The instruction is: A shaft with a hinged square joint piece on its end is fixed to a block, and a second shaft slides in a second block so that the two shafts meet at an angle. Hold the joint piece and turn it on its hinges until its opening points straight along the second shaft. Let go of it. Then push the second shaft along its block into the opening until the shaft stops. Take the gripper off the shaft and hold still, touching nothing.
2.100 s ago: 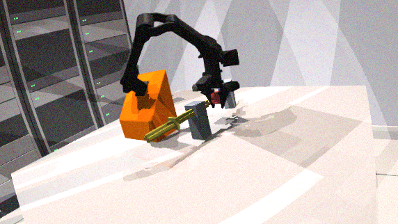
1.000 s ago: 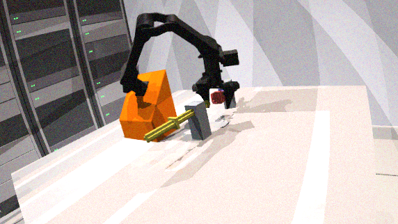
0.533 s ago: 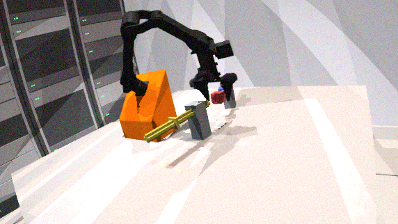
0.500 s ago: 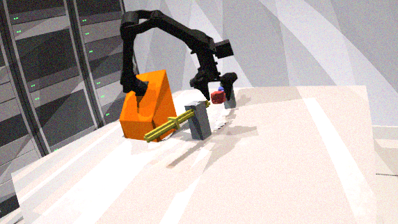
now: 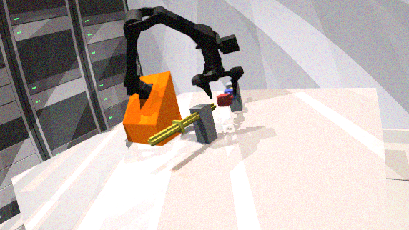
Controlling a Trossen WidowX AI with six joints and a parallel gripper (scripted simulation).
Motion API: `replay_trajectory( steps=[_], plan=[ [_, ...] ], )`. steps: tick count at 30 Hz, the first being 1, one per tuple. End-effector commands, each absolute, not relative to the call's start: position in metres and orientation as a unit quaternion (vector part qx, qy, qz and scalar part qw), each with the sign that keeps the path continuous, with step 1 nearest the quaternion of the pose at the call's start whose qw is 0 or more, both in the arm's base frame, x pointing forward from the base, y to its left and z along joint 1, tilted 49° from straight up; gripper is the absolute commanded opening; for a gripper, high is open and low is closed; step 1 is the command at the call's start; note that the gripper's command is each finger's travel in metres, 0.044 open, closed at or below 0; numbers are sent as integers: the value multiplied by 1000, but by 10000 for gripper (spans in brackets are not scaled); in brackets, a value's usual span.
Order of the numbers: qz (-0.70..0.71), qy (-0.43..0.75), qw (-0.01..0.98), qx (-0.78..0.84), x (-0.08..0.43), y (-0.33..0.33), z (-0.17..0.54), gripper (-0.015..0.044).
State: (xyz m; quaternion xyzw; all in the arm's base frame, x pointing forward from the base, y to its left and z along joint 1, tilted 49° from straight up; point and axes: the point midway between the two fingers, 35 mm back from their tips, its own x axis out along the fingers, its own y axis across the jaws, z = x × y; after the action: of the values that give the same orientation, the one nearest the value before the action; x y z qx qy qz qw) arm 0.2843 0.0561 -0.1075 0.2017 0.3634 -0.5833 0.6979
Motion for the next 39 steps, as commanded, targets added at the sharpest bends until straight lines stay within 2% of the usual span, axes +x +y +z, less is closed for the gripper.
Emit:
replay_trajectory(
  steps=[1, 17, 33, 39],
  plan=[
    [-560, 396, 710, 162, 288, 67, -101, 440],
    [-447, 524, 724, -49, 287, 104, -72, 440],
    [-308, 616, 678, -259, 279, 140, -35, 440],
    [-295, 622, 671, -277, 278, 143, -31, 440]
  ],
)
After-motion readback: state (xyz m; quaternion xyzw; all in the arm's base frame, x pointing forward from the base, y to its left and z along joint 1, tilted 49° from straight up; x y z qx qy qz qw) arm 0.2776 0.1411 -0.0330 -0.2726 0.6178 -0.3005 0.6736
